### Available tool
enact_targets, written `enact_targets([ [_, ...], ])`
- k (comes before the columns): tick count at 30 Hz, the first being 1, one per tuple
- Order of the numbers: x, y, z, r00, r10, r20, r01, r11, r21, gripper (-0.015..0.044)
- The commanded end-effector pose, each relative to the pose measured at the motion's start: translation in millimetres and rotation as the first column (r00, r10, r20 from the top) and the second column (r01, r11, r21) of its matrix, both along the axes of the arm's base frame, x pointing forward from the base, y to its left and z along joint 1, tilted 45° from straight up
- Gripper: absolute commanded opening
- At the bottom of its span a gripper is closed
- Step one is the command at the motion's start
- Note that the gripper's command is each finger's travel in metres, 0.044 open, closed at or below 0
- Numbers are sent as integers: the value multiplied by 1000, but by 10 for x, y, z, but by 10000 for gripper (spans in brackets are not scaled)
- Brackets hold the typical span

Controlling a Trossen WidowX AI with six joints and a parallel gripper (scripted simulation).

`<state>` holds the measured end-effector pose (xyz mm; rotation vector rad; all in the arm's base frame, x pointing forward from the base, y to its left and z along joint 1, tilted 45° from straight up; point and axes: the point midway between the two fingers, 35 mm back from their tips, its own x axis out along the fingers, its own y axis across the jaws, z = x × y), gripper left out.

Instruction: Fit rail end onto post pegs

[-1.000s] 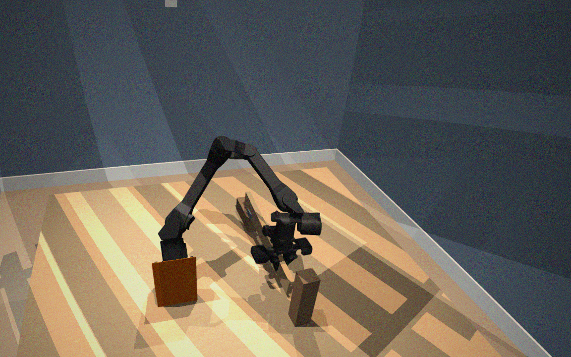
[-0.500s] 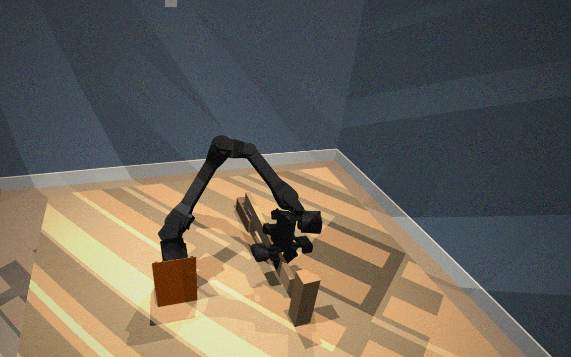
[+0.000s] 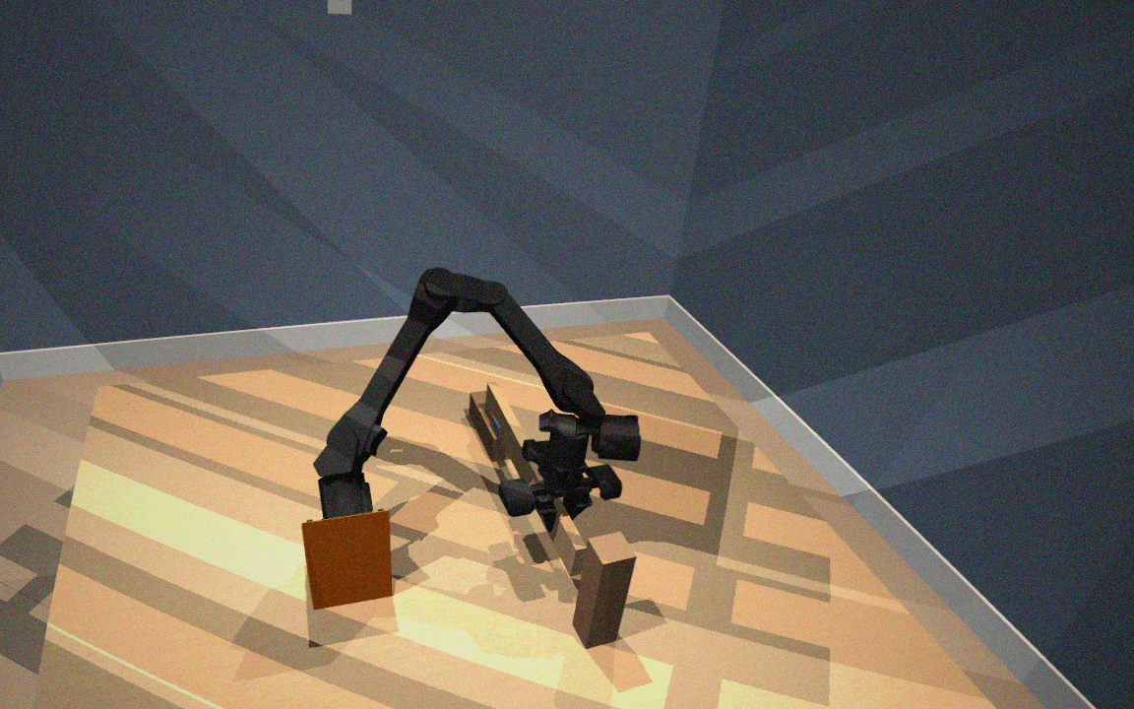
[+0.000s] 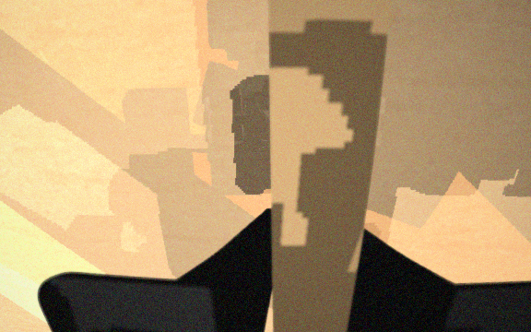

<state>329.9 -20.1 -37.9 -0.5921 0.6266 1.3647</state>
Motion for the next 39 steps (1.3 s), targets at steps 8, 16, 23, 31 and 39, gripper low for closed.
enact_targets([
  [8,2,-68,59,1000,-6,7,6,1000,3,0],
  [16,-2,-96,87,1000,-6,7,6,1000,3,0],
  [23,-6,-121,111,1000,-6,7,6,1000,3,0],
  [31,-6,-110,100,1000,-6,7,6,1000,3,0],
  [39,-6,-87,78,1000,-6,7,6,1000,3,0],
])
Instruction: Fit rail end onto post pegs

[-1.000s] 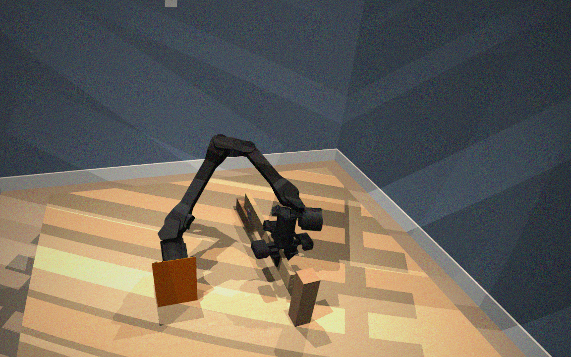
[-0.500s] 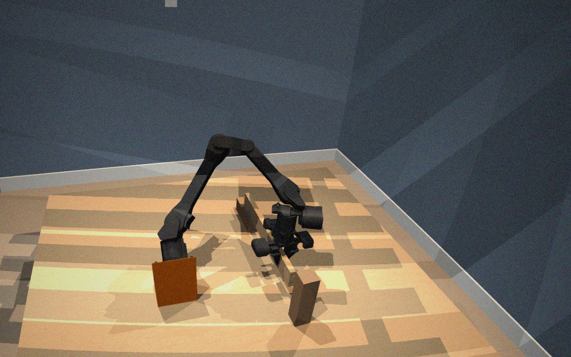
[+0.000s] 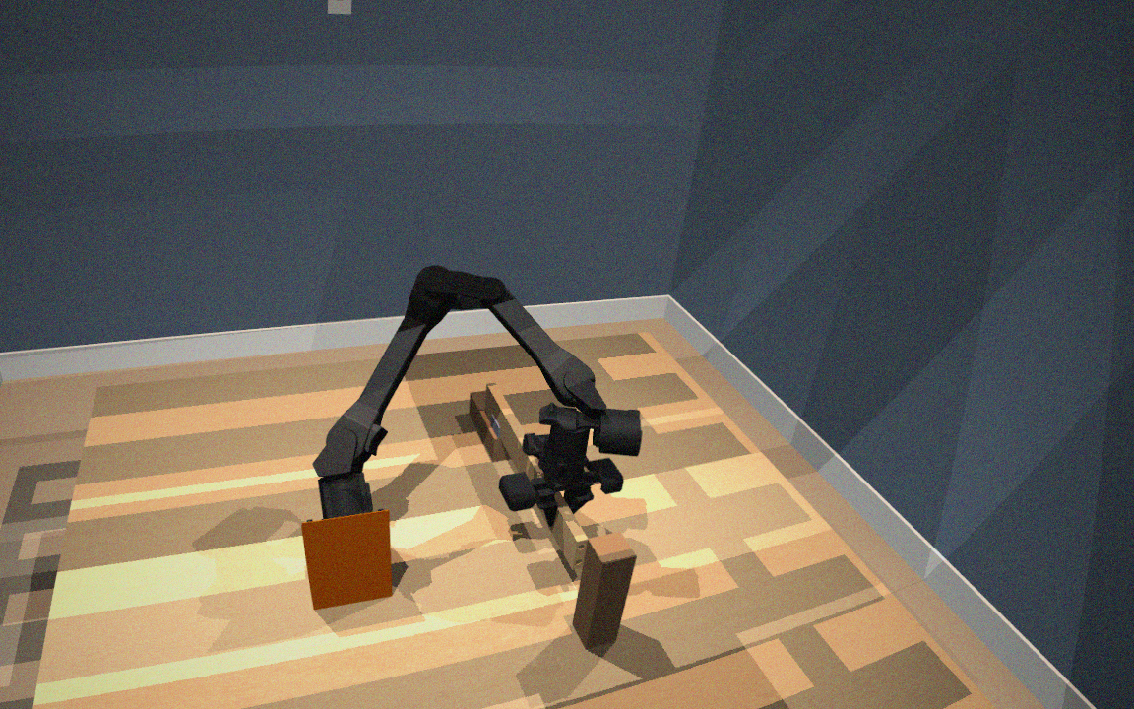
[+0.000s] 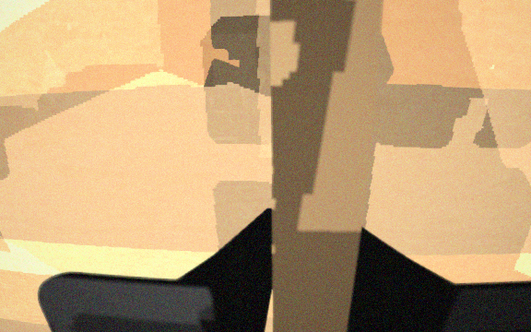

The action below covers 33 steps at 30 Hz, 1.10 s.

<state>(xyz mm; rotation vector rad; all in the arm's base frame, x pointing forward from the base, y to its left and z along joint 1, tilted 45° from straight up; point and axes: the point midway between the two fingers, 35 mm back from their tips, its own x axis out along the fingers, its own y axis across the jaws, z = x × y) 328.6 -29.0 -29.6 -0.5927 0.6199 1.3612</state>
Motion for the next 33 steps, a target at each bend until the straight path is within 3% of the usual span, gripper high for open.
enact_targets([
  [1,7,2,-5,1000,-4,1,4,1000,0,0],
  [33,-5,-9,-4,1000,-4,1,4,1000,0,0],
])
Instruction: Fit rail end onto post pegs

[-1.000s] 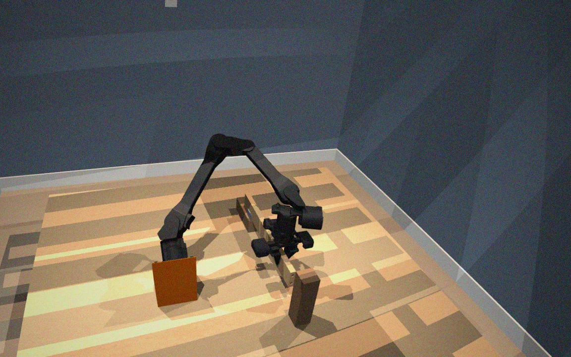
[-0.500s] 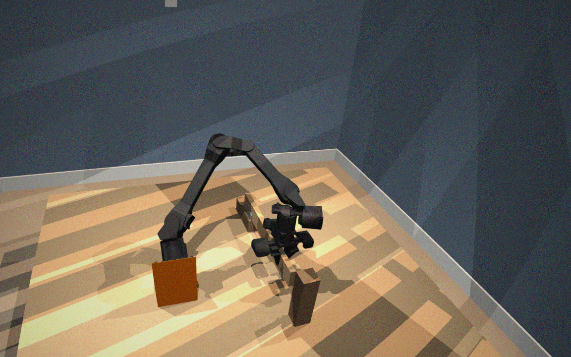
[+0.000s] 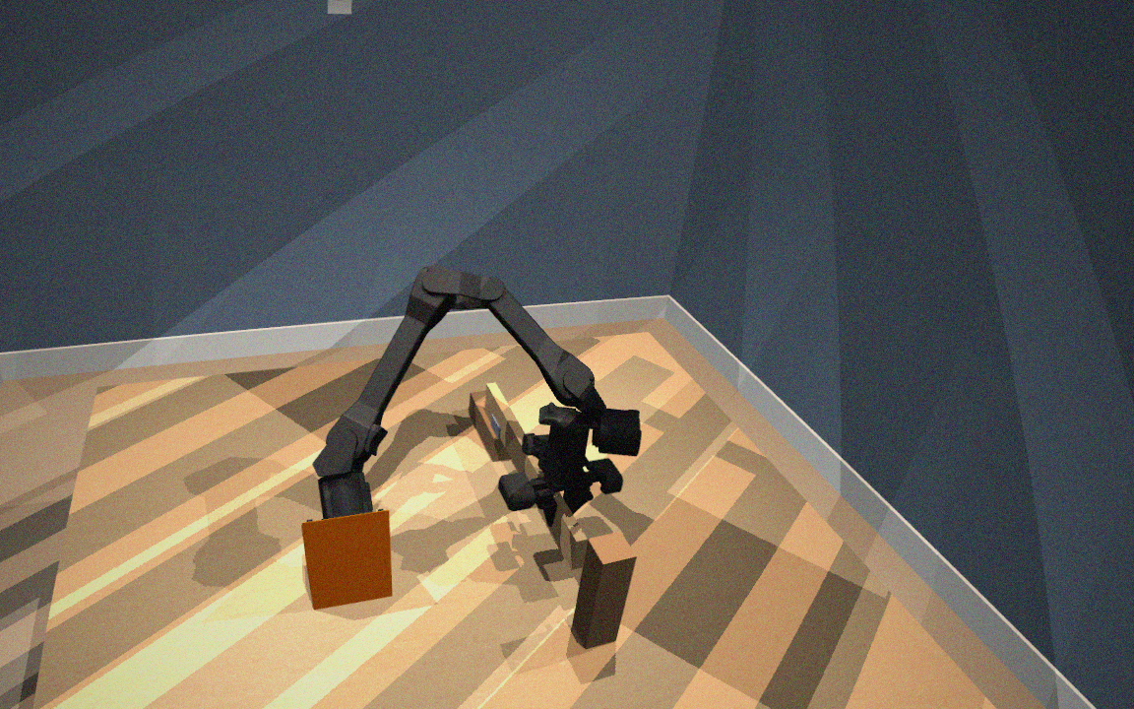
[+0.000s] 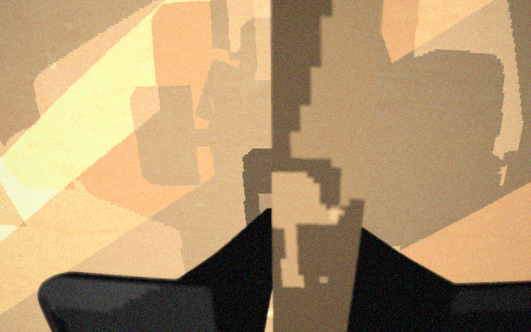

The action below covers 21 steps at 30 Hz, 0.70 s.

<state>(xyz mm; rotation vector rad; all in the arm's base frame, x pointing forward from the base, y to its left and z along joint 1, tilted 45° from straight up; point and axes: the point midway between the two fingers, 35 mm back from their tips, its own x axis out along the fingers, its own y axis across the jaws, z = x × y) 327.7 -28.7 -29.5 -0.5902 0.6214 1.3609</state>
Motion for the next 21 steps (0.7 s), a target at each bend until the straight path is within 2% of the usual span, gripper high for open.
enact_targets([
  [1,4,-13,-6,1000,-3,3,3,1000,-1,0],
  [21,2,-68,-35,1000,-3,3,3,1000,-1,0],
])
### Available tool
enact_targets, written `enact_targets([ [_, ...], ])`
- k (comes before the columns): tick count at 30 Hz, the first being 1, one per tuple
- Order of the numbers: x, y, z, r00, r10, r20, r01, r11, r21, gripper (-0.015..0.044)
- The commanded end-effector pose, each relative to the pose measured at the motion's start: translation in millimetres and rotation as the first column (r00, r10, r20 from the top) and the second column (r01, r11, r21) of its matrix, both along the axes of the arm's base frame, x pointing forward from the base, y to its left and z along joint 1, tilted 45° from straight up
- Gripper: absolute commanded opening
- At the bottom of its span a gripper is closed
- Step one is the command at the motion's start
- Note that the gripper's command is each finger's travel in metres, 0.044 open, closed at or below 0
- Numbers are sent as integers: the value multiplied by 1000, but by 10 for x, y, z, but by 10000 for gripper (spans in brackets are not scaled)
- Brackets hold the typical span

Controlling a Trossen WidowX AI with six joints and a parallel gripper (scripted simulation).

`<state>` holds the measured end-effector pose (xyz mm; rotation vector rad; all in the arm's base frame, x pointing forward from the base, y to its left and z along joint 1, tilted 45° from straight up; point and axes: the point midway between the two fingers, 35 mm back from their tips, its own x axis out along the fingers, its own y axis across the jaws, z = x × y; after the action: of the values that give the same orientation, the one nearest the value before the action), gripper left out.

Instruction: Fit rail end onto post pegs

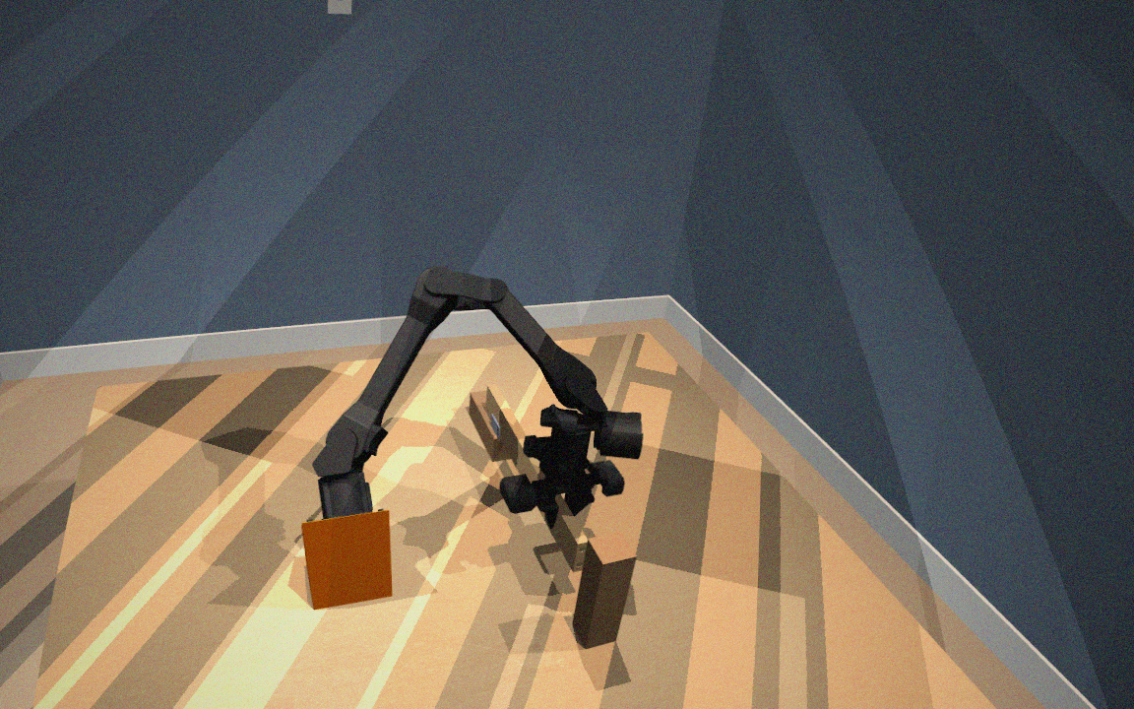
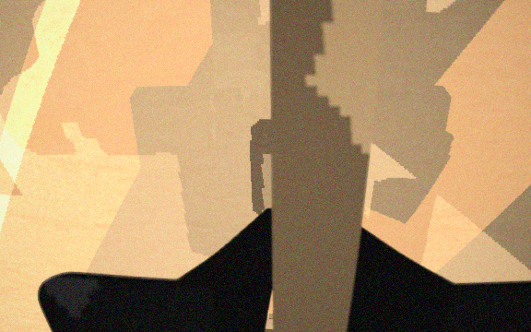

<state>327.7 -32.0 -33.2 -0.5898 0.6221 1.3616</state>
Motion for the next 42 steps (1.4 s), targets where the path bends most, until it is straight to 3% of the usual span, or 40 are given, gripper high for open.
enact_targets([
  [1,2,-38,2,1000,-3,4,3,1000,-1,0],
  [42,-2,-125,-81,1000,-3,4,3,1000,-2,0],
])
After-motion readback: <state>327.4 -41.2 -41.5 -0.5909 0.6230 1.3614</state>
